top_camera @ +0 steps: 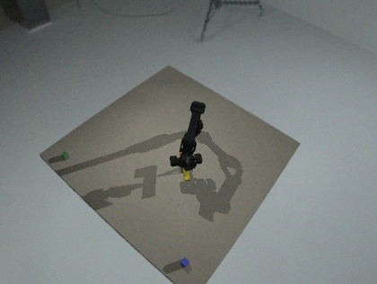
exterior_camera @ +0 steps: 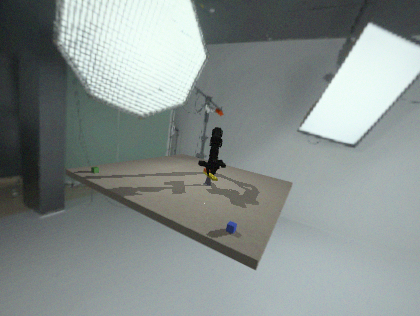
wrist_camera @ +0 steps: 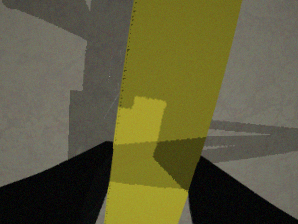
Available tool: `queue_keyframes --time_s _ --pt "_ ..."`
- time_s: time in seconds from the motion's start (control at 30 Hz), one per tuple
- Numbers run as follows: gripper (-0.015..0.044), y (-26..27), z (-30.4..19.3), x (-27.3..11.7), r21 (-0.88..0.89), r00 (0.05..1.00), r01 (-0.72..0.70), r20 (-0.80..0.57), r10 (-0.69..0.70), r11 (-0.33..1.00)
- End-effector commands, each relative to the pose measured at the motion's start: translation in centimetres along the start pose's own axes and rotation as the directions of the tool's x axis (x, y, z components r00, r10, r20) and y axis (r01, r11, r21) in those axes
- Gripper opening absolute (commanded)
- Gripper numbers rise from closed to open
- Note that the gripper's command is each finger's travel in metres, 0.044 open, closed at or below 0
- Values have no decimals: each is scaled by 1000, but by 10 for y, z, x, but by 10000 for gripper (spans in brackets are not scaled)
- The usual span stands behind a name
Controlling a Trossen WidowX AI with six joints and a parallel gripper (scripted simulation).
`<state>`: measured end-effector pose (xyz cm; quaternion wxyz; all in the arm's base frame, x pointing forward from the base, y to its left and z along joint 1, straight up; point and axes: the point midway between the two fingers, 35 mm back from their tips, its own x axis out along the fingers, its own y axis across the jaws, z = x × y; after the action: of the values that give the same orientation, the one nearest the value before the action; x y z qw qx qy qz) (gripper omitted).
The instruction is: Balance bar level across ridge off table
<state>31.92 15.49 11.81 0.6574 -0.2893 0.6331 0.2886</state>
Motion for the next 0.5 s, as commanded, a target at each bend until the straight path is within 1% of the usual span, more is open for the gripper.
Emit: queue_keyframes --time_s 0.0,0.47 --pt "0 0 0 1 -1 1000 -2 0 2 1000" --pt "0 0 0 3 -1 1000 -2 0 2 1000"
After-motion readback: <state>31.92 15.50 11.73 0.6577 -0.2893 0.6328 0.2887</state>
